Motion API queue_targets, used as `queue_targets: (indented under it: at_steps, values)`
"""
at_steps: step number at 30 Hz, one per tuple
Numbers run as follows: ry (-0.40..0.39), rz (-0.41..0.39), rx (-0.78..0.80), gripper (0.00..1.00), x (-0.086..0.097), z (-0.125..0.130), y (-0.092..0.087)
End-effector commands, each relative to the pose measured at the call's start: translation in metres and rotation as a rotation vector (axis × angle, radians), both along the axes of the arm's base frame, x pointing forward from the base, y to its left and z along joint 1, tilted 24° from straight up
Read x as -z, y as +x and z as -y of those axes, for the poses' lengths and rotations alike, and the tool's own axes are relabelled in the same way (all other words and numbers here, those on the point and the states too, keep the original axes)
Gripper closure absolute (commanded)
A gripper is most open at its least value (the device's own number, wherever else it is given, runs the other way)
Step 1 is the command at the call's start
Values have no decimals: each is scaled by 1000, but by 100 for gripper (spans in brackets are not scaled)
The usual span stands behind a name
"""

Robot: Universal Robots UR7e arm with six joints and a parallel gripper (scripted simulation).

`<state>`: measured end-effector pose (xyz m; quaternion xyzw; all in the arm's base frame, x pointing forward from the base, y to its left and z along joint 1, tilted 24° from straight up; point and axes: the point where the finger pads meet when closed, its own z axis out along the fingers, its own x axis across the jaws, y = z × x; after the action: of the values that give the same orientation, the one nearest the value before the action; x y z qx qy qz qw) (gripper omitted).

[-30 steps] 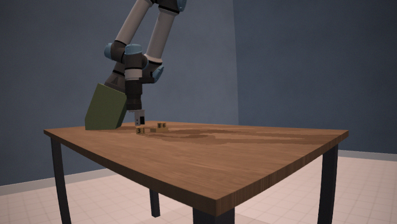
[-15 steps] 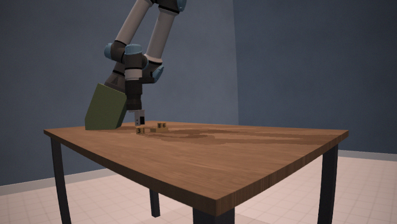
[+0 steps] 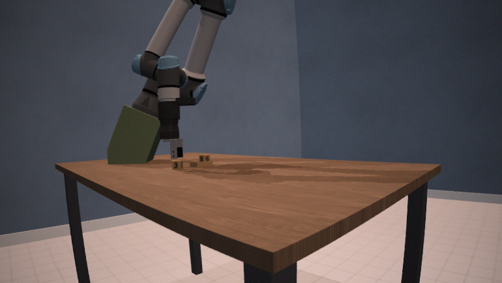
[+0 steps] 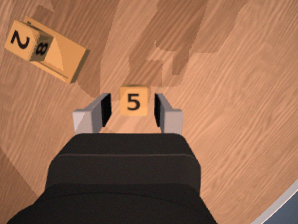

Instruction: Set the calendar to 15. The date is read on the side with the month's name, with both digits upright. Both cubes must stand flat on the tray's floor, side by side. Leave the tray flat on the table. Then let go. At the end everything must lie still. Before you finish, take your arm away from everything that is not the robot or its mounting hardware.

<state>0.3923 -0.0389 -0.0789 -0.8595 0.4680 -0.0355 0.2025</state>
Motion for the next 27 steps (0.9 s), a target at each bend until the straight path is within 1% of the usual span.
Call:
queue_targets:
  at_steps: [1, 13, 27]
  values:
    - [-1, 1, 0, 13, 0, 0, 0]
    - [-1, 1, 0, 13, -4, 2, -1]
    - [-1, 1, 0, 13, -36, 12, -9]
